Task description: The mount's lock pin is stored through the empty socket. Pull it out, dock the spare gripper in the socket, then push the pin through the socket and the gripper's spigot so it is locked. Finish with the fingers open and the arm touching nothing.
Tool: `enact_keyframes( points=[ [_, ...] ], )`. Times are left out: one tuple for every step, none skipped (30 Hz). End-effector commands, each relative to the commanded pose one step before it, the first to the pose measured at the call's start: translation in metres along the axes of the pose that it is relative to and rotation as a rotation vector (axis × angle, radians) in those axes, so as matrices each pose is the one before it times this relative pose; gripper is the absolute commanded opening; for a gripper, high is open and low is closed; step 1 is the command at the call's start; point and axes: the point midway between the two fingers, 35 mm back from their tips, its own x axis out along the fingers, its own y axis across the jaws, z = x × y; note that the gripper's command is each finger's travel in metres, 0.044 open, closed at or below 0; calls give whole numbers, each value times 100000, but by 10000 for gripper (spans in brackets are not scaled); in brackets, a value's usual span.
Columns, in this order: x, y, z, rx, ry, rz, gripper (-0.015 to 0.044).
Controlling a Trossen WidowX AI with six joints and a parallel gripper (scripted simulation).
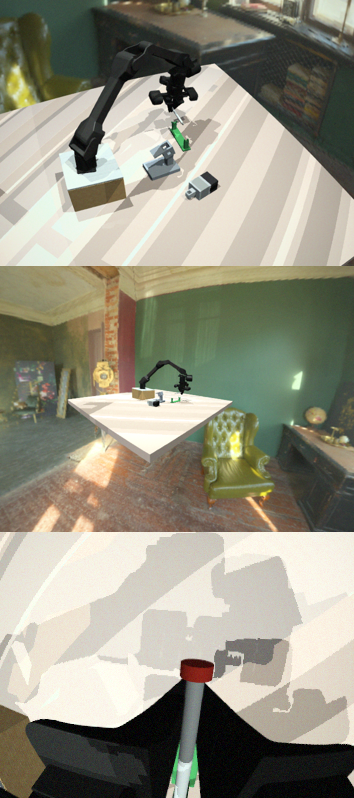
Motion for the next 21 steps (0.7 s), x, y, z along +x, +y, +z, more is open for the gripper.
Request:
enact_keyframes(
  points=[
    [661,48,-165,561,50,137,0],
    [154,-16,-27,-19,-29,-58,0],
    [154,-16,-26,-17,-28,-55,0],
    [154,-16,-27,-18,-28,-55,0],
    [156,-17,-26,-16,-24,-46,0],
    [156,-16,-27,-16,-24,-46,0],
    [159,-18,-26,-14,-20,-38,0],
    [158,-17,-27,-14,-20,-37,0],
    [159,-17,-27,-13,-19,-35,0],
    [159,-17,-27,-13,-19,-35,0],
    [159,-17,-27,-13,-20,-38,0],
    [159,-16,-27,-13,-20,-38,0],
    [158,-16,-27,-14,-22,-41,0],
    [158,-15,-27,-14,-22,-42,0],
    [157,-16,-27,-14,-23,-44,0],
    [157,-15,-27,-14,-23,-44,0],
    [157,-16,-27,-14,-23,-43,0],
    [157,-15,-27,-14,-23,-44,0],
    [158,-16,-27,-13,-23,-43,0],
    [158,-15,-27,-13,-23,-43,0],
    [147,-14,-25,-13,-23,-42,0]
  ],
)
